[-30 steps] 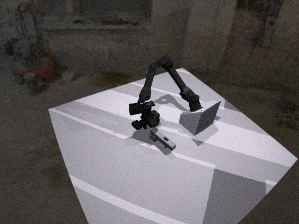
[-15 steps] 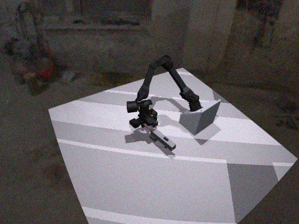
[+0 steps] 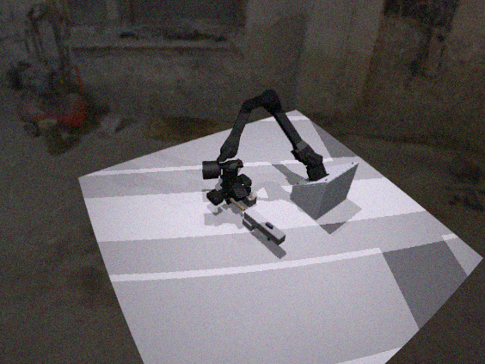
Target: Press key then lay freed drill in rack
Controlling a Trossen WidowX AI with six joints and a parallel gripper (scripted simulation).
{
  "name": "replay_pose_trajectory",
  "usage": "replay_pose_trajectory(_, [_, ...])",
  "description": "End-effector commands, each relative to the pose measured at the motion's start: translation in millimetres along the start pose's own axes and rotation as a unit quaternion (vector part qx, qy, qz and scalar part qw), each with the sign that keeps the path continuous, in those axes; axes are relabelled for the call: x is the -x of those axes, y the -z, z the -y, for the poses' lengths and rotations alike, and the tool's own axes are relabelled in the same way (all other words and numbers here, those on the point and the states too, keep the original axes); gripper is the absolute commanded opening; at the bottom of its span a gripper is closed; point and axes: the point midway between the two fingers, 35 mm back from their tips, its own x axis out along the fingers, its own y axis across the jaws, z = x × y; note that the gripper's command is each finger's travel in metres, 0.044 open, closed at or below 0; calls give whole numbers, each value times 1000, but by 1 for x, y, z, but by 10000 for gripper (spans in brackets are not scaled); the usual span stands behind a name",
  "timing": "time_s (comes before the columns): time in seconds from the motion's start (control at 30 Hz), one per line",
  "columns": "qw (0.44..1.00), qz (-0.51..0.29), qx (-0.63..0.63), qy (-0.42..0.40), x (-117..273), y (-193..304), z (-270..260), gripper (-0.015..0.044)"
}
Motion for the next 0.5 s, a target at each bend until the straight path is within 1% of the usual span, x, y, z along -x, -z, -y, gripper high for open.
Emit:
replay_pose_trajectory(0.0, [1000,0,0,3,1,7,2,0])
replay_pose_trajectory(0.23, [1000,0,0,3,0,18,2,0])
replay_pose_trajectory(0.47, [1000,0,0,3,5,13,0,0])
